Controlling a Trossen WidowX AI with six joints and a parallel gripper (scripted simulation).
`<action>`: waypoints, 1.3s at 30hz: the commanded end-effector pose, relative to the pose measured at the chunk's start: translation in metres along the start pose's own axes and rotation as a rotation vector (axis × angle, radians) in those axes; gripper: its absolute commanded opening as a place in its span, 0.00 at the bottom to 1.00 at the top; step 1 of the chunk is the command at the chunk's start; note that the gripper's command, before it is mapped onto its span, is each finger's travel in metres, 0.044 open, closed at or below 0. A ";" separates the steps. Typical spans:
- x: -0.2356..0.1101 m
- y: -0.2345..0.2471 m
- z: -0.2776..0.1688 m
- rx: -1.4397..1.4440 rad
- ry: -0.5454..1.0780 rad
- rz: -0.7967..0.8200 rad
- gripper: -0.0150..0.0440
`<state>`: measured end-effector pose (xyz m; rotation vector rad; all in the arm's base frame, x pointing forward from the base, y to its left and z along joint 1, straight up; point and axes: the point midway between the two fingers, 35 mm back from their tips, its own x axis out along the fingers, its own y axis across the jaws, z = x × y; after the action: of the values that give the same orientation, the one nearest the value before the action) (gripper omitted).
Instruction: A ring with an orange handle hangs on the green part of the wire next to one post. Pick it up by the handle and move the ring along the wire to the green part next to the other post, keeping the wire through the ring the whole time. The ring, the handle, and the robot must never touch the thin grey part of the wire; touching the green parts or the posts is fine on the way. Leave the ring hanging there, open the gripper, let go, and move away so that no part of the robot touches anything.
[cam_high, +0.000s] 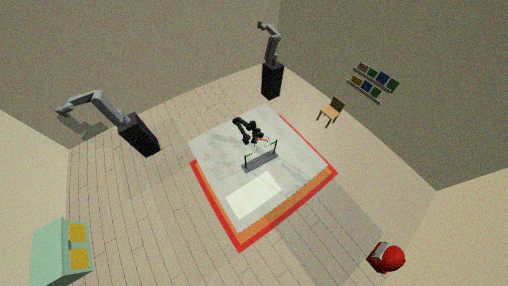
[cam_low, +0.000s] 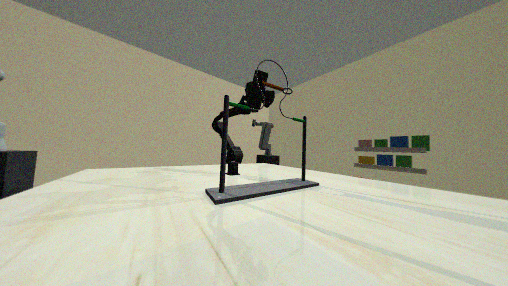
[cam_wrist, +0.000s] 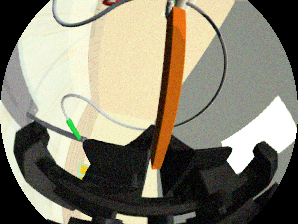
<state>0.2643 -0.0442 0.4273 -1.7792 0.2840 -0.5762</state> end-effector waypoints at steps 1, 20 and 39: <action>-0.001 -0.002 -0.001 -0.054 -0.006 -0.030 0.00; 0.000 -0.010 0.000 -0.264 -0.032 -0.136 0.00; 0.000 -0.008 -0.001 -0.392 -0.047 -0.200 0.00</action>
<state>0.2643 -0.0416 0.4367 -2.1943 0.2013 -0.6453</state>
